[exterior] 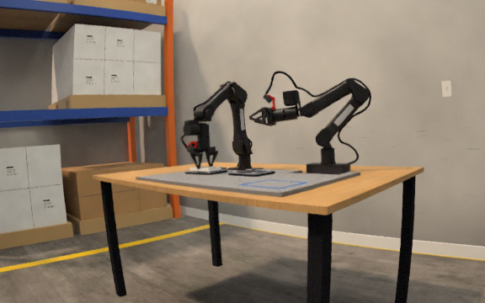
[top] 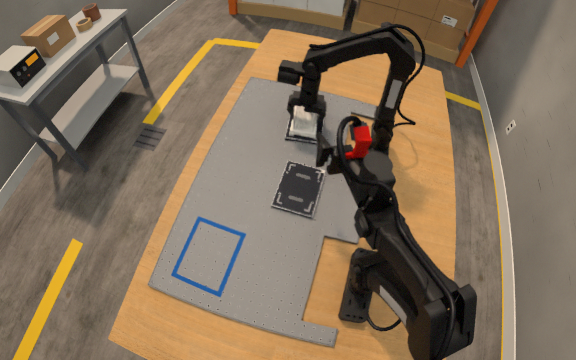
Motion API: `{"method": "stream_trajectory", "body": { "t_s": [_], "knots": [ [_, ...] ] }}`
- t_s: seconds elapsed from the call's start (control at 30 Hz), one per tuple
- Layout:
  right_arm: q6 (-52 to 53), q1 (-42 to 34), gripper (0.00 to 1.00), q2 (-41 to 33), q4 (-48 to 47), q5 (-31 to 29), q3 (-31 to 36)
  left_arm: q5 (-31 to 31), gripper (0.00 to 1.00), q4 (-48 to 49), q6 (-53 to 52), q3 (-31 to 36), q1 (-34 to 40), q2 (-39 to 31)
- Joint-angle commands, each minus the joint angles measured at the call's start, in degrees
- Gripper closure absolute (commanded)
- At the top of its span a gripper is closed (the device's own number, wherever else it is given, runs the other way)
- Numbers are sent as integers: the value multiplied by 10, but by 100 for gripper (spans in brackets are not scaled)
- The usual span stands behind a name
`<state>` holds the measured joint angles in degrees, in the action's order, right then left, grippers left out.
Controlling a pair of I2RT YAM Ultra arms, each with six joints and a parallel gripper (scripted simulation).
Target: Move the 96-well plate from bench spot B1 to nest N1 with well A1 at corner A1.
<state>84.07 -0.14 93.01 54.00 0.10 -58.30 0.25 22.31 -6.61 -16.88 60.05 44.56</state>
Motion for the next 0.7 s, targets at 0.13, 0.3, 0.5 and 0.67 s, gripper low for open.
{"method": "stream_trajectory", "body": {
  "t_s": [0.13, 0.3, 0.5, 0.67],
  "knots": [
    [7, -6, 22, 25, 37, -8, -36, 2, 0, 12, -1, -3, 3, 1],
    [5, -6, 22, 25, 38, -8, -37, 2, 0, 12, -1, -3, 3, 1],
    [-5, -1, 22, 8, 78, -8, -41, 2, 0, 12, -1, -3, 3, 1],
    [-2, -1, 22, -11, 73, -8, -49, 2, 0, 12, -1, -3, 3, 1]
  ]
}}
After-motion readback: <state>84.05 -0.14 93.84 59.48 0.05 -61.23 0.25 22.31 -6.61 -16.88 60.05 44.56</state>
